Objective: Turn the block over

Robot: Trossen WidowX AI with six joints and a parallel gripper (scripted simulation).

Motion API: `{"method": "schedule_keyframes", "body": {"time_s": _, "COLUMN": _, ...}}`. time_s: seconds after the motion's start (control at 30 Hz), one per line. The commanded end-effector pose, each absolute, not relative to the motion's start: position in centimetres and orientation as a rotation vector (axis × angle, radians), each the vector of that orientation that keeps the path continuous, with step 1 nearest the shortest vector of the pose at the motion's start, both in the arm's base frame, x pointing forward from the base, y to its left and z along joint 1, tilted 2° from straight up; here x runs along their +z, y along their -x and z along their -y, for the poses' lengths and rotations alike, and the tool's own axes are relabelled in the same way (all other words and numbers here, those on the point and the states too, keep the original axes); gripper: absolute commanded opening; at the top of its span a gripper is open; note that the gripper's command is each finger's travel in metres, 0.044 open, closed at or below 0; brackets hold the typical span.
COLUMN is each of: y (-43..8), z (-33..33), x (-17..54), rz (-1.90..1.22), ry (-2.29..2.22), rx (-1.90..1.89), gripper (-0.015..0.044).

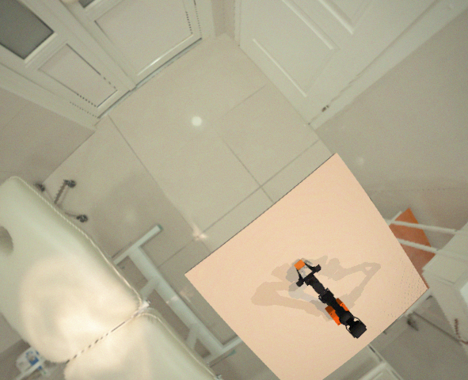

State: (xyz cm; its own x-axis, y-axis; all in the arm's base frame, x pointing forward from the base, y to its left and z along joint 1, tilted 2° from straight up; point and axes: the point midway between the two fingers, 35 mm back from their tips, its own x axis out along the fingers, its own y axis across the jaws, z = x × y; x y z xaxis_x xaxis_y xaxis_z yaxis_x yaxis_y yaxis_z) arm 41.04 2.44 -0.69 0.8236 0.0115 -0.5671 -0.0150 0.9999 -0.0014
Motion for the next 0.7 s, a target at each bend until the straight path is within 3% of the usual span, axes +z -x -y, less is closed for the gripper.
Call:
{"method": "schedule_keyframes", "body": {"time_s": 0.0, "y": -40.4, "z": -2.4, "x": -1.8, "rz": -0.567, "ry": 0.012, "rx": 0.013, "gripper": 0.0}}
{"method": "schedule_keyframes", "body": {"time_s": 0.67, "y": -38.3, "z": -2.2, "x": -1.6, "rz": -0.331, "ry": 0.009, "rx": 0.011, "gripper": 0.0}}
